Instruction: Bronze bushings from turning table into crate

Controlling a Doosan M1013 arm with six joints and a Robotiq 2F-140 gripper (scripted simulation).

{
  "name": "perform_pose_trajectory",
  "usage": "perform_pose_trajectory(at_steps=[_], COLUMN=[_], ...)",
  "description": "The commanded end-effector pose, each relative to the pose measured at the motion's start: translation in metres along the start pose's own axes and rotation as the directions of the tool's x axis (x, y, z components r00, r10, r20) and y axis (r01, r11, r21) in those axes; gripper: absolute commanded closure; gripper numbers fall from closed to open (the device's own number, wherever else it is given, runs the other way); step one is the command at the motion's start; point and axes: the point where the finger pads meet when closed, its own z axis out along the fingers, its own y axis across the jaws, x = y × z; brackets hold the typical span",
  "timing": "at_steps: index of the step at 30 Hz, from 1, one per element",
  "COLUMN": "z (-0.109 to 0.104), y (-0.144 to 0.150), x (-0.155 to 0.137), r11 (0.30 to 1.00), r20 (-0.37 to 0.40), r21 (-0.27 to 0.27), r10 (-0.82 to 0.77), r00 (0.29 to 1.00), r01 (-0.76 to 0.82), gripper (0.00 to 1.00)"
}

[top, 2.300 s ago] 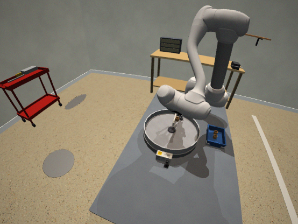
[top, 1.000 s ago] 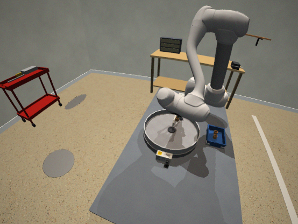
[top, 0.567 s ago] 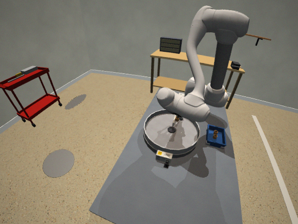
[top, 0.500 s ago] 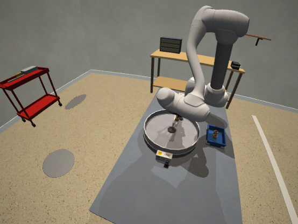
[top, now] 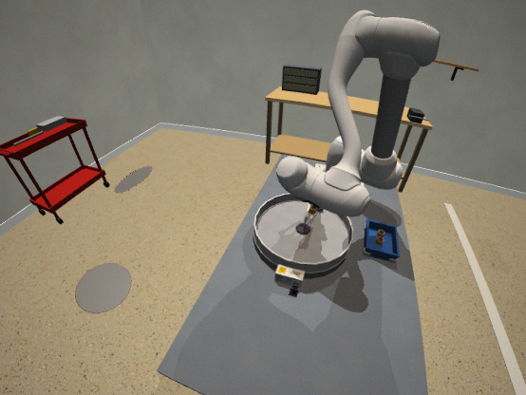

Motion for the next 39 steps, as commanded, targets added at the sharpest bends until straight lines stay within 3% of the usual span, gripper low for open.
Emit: perform_pose_trajectory(at_steps=[1, 38, 39], z=[0.0026, 0.0035, 0.0035], y=[0.0001, 0.0001, 0.0001], x=[-0.0022, -0.0029, -0.0029], r11=[1.0, 1.0, 1.0], r20=[0.0, 0.0, 0.0], r21=[0.0, 0.0, 0.0], r10=[0.0, 0.0, 0.0], r00=[1.0, 1.0, 1.0], r01=[0.0, 0.0, 0.0], gripper=[0.94, 0.94, 1.0])
